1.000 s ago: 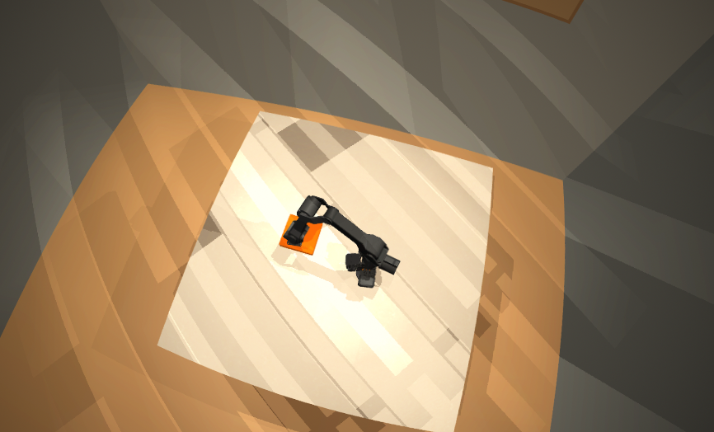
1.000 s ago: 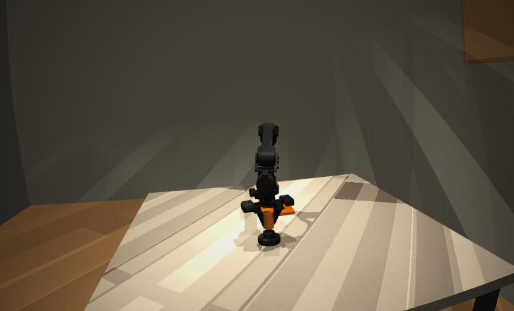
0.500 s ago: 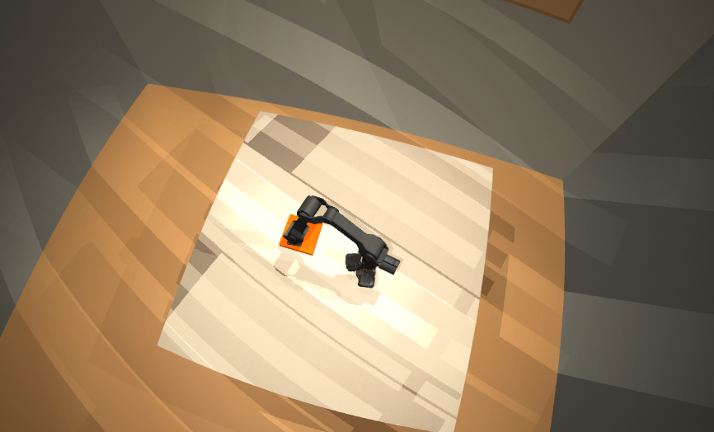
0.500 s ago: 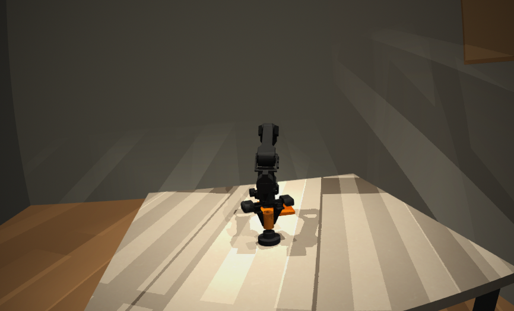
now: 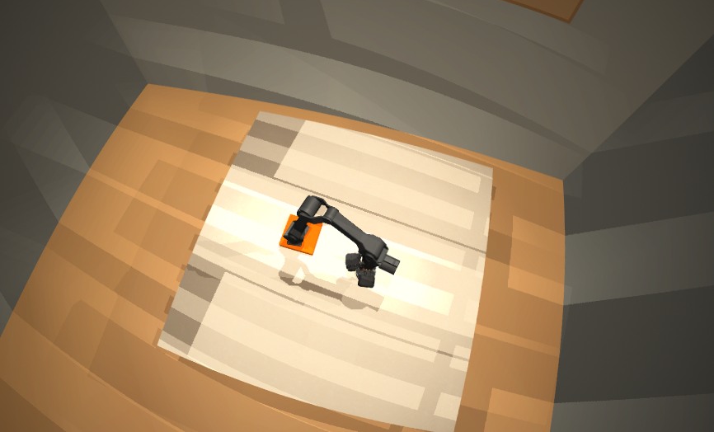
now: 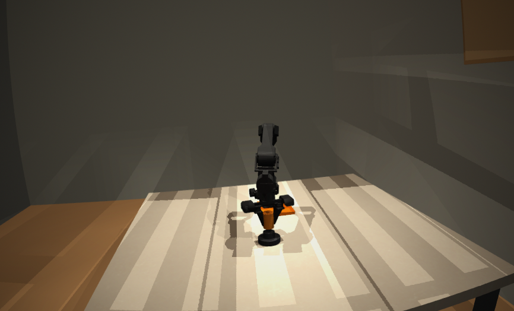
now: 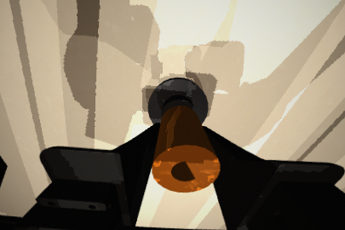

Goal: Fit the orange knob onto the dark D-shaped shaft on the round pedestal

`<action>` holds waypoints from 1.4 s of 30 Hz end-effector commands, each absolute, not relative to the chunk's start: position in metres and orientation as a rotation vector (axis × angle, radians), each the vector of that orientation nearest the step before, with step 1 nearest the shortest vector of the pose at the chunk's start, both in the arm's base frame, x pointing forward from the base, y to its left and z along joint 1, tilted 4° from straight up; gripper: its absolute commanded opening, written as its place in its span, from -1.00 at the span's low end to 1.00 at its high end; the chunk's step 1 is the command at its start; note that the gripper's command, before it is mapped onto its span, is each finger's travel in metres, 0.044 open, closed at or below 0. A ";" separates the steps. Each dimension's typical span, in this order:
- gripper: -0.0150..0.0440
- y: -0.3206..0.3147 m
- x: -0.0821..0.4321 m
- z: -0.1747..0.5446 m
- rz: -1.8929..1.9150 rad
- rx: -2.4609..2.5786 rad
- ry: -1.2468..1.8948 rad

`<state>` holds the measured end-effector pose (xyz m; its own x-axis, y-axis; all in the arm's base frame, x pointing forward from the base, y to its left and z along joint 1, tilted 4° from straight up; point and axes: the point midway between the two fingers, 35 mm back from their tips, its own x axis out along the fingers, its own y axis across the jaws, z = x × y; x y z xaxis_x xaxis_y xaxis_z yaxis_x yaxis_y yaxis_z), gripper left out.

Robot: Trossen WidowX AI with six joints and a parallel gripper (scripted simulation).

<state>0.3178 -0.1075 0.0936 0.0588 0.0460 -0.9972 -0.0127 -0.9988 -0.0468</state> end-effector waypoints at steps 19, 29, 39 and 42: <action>-0.49 -0.107 0.316 0.100 2.097 -2.226 0.027; -0.49 -0.108 0.319 0.096 2.097 -2.227 0.027; -0.49 -0.108 0.319 0.094 2.097 -2.226 0.027; -0.49 -0.108 0.319 0.093 2.097 -2.226 0.027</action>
<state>0.3182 -0.1076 0.0933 0.0588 0.0460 -0.9972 -0.0647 -0.9967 -0.0498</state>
